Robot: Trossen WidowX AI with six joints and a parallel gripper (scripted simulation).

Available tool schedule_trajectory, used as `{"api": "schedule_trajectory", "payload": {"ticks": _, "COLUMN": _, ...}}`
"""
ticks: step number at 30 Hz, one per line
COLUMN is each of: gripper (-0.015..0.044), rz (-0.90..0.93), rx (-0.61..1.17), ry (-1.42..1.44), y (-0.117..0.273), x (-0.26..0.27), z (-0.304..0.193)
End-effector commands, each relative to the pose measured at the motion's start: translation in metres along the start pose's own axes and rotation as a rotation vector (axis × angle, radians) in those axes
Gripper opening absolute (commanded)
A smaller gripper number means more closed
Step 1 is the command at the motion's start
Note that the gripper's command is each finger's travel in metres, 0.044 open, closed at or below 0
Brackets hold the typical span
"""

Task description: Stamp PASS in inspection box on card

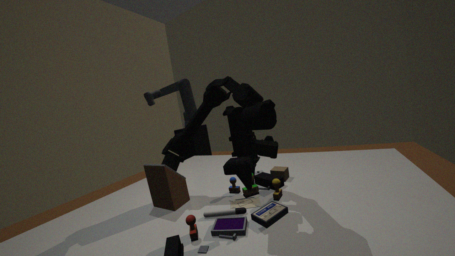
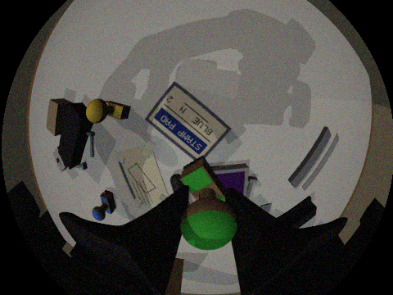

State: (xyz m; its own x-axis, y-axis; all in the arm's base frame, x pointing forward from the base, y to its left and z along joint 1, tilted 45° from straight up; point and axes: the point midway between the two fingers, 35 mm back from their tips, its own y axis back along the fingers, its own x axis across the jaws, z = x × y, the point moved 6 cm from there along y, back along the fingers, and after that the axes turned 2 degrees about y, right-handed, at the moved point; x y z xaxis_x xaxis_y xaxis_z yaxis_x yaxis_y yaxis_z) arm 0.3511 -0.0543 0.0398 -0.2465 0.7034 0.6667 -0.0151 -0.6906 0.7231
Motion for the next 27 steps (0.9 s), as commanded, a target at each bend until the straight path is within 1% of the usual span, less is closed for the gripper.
{"api": "schedule_trajectory", "payload": {"ticks": 1, "gripper": 0.0000, "rz": -0.001, "rx": 0.008, "ry": 0.000, "y": -0.002, "x": -0.017, "z": 0.003}}
{"api": "schedule_trajectory", "payload": {"ticks": 21, "gripper": 0.0000, "rz": 0.002, "rx": 0.006, "ry": 0.007, "y": -0.010, "x": -0.115, "z": 0.004}}
{"api": "schedule_trajectory", "payload": {"ticks": 27, "gripper": 0.0000, "rz": 0.003, "rx": 0.006, "ry": 0.007, "y": -0.013, "x": -0.122, "z": 0.003}}
